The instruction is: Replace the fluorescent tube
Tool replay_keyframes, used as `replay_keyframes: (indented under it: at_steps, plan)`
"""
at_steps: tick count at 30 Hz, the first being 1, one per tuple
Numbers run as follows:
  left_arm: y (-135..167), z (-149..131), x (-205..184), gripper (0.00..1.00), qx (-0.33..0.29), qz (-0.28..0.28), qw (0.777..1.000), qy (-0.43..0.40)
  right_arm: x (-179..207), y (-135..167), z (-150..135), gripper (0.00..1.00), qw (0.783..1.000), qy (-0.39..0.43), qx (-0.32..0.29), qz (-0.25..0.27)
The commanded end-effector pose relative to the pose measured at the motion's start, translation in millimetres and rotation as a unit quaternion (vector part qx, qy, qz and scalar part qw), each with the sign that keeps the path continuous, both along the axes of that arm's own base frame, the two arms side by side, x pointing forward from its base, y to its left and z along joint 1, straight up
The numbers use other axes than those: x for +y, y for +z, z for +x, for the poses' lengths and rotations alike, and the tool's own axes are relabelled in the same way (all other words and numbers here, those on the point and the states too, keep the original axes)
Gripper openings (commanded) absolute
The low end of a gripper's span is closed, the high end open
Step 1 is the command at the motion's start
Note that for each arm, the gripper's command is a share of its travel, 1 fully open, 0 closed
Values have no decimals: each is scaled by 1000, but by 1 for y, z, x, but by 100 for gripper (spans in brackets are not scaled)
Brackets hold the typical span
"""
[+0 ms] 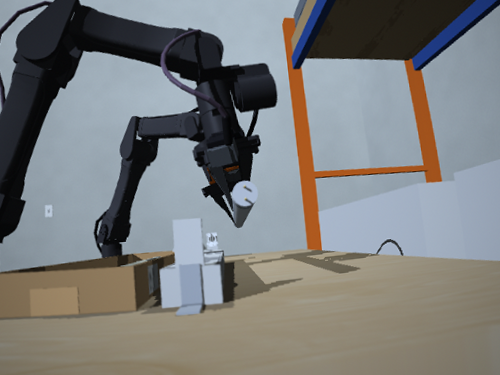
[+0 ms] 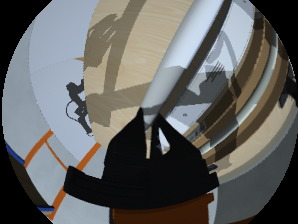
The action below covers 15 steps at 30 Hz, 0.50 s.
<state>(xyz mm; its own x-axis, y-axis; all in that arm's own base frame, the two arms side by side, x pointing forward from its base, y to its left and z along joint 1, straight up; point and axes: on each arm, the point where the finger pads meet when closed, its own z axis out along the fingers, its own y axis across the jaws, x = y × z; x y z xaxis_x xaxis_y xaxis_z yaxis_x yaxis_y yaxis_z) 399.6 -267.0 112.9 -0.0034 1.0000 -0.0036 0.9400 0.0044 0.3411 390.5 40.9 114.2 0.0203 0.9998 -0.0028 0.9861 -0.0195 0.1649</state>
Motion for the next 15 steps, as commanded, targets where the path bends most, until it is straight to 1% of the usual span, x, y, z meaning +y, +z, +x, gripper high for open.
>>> replay_keyframes:
  at_steps: [1, 2, 3, 5, 6, 7, 9, 10, 11, 14, 15]
  plan:
    - [33, 12, -4, 11, -36, -32, 999, 8, 2, 24, 7, 11, 1000, -1, -27, 7]
    - [33, 11, -7, 11, -39, -33, 999, 6, 2, 26, 15, 11, 999, -1, -46, 10]
    - [33, 9, -9, 11, -39, -32, 999, 3, 2, 22, 12, 11, 999, -1, -40, 8]
    - [31, 4, -12, 11, -36, -33, 999, -2, 3, 3, -6, 11, 1000, 0, -6, 4]
    - [17, -3, -6, 11, -21, -19, 1000, -1, 5, 7, -6, 11, 1000, 2, -6, 4]
    - [25, 1, -10, 11, -29, -27, 999, -2, 5, 11, -4, 11, 1000, 5, -9, 3]
    - [25, 1, -10, 11, -29, -27, 999, -2, 5, 11, -4, 11, 1000, 5, -9, 3]
    - [18, -1, -5, 11, -23, -20, 1000, 3, 3, 6, -4, 11, 1000, 3, -12, 2]
    - [20, -4, -7, 11, -24, -23, 999, 0, 7, 5, -6, 11, 1000, 5, -13, 5]
    - [19, -5, -5, 11, -26, -19, 999, 3, 3, 5, -12, 11, 1000, 0, -2, 0]
    - [27, -2, -10, 11, -30, -30, 999, 0, -2, 13, -6, 11, 1000, -3, -12, 1]
